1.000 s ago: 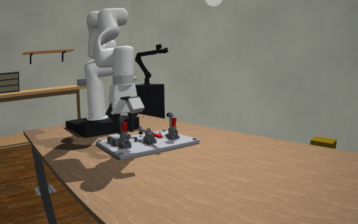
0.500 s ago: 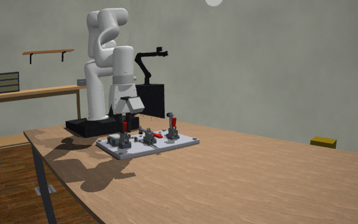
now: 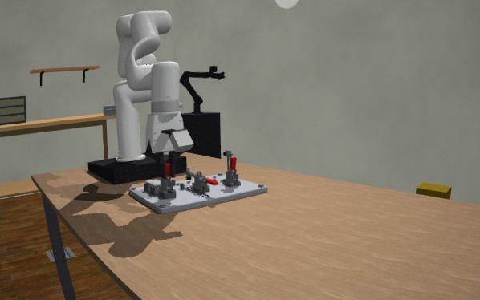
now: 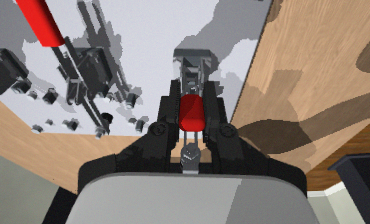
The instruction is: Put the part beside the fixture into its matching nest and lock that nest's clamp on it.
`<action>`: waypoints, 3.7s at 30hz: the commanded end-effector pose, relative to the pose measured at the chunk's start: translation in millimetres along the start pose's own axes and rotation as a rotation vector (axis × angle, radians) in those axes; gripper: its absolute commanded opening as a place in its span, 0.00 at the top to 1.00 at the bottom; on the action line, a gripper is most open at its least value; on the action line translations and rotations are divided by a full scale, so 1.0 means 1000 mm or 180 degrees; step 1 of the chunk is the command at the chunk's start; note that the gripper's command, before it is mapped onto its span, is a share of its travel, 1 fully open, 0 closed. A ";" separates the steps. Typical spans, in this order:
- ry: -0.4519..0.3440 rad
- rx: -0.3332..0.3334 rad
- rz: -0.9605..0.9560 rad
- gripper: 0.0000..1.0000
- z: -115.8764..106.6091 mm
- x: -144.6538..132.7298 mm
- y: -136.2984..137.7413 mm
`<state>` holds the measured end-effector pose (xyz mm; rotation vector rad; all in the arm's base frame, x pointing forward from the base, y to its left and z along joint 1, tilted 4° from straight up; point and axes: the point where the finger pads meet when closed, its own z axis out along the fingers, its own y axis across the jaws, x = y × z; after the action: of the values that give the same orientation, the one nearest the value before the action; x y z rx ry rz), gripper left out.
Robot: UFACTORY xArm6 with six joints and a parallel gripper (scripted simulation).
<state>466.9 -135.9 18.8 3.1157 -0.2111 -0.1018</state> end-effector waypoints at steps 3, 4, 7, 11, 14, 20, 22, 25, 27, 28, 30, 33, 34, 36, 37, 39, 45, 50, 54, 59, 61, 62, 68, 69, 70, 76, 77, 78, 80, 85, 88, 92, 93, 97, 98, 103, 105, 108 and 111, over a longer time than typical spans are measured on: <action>0.0015 -0.0002 0.0000 1.00 -0.002 0.002 0.000; 0.0015 -0.0002 0.0000 1.00 -0.002 0.002 0.000; 0.0015 -0.0002 0.0000 1.00 -0.002 0.002 0.000; 0.0015 -0.0002 0.0000 1.00 -0.002 0.002 0.000; 0.0015 -0.0002 0.0000 1.00 -0.002 0.002 0.000; 0.0015 -0.0002 0.0000 1.00 -0.002 0.002 0.000; 0.0015 -0.0002 0.0000 1.00 -0.002 0.003 0.000; 0.0015 -0.0002 0.0000 1.00 -0.002 0.004 0.000; 0.0015 -0.0002 0.0000 1.00 -0.002 0.004 0.000; 0.0015 -0.0002 0.0000 1.00 -0.002 0.005 0.000; 0.0015 -0.0002 0.0000 1.00 -0.002 0.006 0.000; 0.0015 -0.0002 0.0000 1.00 -0.002 0.007 0.000; 0.0015 -0.0002 0.0000 1.00 -0.002 0.008 0.000; 0.0015 -0.0002 0.0000 1.00 -0.002 0.009 0.000; 0.0015 -0.0002 0.0000 1.00 -0.002 0.009 0.000; 0.0015 -0.0002 0.0000 1.00 -0.002 0.010 0.000; 0.0015 -0.0002 0.0000 1.00 -0.001 0.015 0.000; 0.0015 -0.0002 0.0000 1.00 0.000 0.020 0.000; 0.0015 -0.0002 0.0000 1.00 0.001 0.022 0.000; 0.0015 -0.0002 0.0000 1.00 0.003 0.027 0.000; 0.0015 -0.0002 0.0000 1.00 0.004 0.029 0.000; 0.0015 -0.0002 0.0000 1.00 0.005 0.030 0.000; 0.0015 -0.0002 0.0000 1.00 0.009 0.036 0.000; 0.0015 -0.0002 0.0000 1.00 0.010 0.037 0.000; 0.0015 -0.0002 0.0000 1.00 0.010 0.037 0.000; 0.0015 -0.0002 0.0000 1.00 0.014 0.041 0.000; 0.0015 -0.0002 0.0000 1.00 0.015 0.042 0.000; 0.0015 -0.0002 0.0000 1.00 0.016 0.043 0.000; 0.0015 -0.0002 0.0000 1.00 0.018 0.044 0.000; 0.0015 -0.0002 0.0000 1.00 0.022 0.047 0.000; 0.0015 -0.0002 0.0000 1.00 0.022 0.047 0.000; 0.0015 -0.0002 0.0000 1.00 0.025 0.048 0.000; 0.0015 -0.0002 0.0000 1.00 0.026 0.049 0.000; 0.0015 -0.0002 0.0000 1.00 0.028 0.049 0.000; 0.0015 -0.0002 0.0000 1.00 0.028 0.050 0.000; 0.0015 -0.0002 0.0000 1.00 0.029 0.050 0.000; 0.0015 -0.0002 0.0000 1.00 0.029 0.050 0.000; 0.0015 -0.0002 0.0000 1.00 0.030 0.050 0.000; 0.0015 -0.0002 0.0000 1.00 0.030 0.050 0.000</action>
<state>513.7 -143.0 -15.1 3.1154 -0.2108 -0.0986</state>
